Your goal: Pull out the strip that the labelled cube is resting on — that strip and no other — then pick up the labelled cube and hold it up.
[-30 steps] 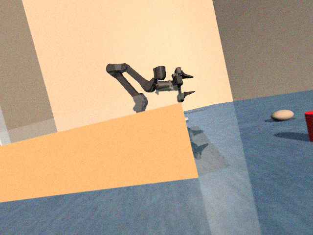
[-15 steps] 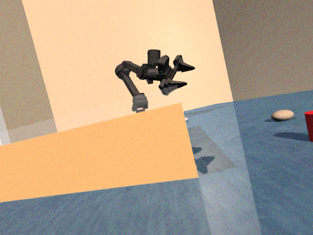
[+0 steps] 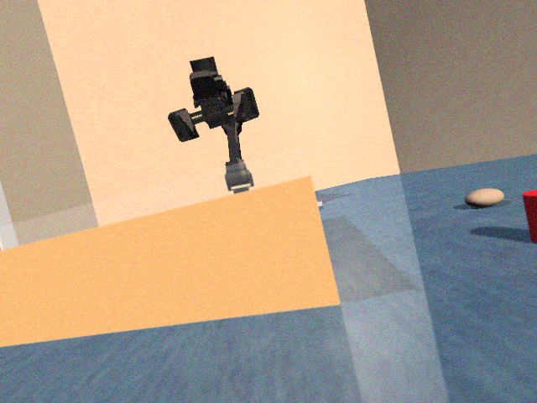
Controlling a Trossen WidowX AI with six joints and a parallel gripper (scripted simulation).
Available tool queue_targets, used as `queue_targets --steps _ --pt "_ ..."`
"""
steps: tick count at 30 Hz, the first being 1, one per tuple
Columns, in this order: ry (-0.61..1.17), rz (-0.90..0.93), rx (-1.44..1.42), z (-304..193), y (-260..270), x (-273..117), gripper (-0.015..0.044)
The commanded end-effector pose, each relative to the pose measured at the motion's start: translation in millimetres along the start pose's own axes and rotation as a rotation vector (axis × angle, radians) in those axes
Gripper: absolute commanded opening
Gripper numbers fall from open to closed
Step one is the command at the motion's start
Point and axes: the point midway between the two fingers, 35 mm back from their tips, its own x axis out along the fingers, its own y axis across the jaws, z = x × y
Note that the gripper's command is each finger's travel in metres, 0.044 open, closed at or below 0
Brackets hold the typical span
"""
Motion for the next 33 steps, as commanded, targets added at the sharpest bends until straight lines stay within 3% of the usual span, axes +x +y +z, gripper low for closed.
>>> queue_targets --steps 1,15,20,30,33 --pt "0.021 -0.093 -0.046 6.3 -27.5 -9.5 0.04" --pt "0.021 -0.093 -0.046 6.3 -27.5 -9.5 0.04" --pt "0.113 -0.089 -0.001 6.1 -27.2 3.5 0.0269" --pt "0.543 -0.121 0.125 -11.9 -26.1 62.5 0.0006" --pt "0.688 -0.144 0.145 -23.3 -24.5 78.9 0.0"
